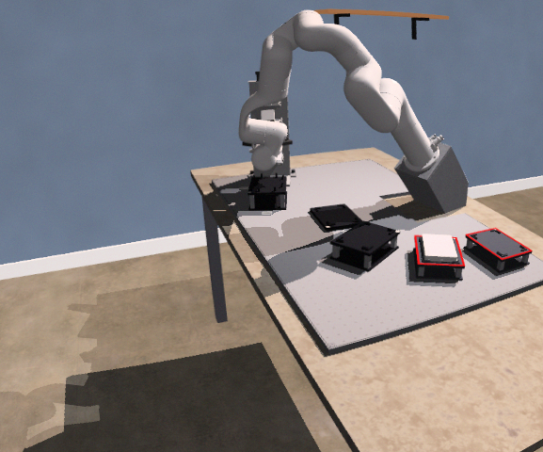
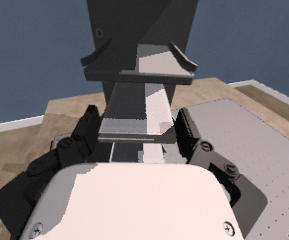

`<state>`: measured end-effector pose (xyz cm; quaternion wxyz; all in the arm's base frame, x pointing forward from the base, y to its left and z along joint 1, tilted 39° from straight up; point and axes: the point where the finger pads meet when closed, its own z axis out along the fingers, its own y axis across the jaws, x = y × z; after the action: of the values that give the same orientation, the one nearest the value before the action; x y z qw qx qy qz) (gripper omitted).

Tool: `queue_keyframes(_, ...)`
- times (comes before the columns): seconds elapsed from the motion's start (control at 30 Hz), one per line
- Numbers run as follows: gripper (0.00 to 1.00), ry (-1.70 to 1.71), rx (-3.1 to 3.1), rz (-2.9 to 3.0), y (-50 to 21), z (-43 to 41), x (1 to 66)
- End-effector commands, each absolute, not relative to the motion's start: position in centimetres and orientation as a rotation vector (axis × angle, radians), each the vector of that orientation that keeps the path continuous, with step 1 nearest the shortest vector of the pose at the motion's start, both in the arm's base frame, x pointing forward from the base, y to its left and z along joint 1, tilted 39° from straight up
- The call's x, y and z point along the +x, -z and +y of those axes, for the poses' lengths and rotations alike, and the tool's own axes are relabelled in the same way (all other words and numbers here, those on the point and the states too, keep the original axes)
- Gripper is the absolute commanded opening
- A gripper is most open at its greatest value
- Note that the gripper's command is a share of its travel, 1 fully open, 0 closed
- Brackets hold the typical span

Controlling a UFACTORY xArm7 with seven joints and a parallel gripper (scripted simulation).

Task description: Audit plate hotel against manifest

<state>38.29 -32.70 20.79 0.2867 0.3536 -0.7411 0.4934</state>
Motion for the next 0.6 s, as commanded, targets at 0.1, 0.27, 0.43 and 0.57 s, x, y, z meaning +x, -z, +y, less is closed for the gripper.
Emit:
queue_keyframes(0.1,1.0,-1.32,0.94,-1.981,-20.91,-32.81,38.24)
queue_keyframes(0.27,1.0,-1.32,0.94,-1.981,-20.91,-32.8,38.25)
queue_keyframes(0.43,0.0,-1.32,0.94,-1.981,-20.93,-32.75,38.25)
queue_keyframes(0.57,0.0,-1.32,0.94,-1.981,-20.93,-32.75,38.25)
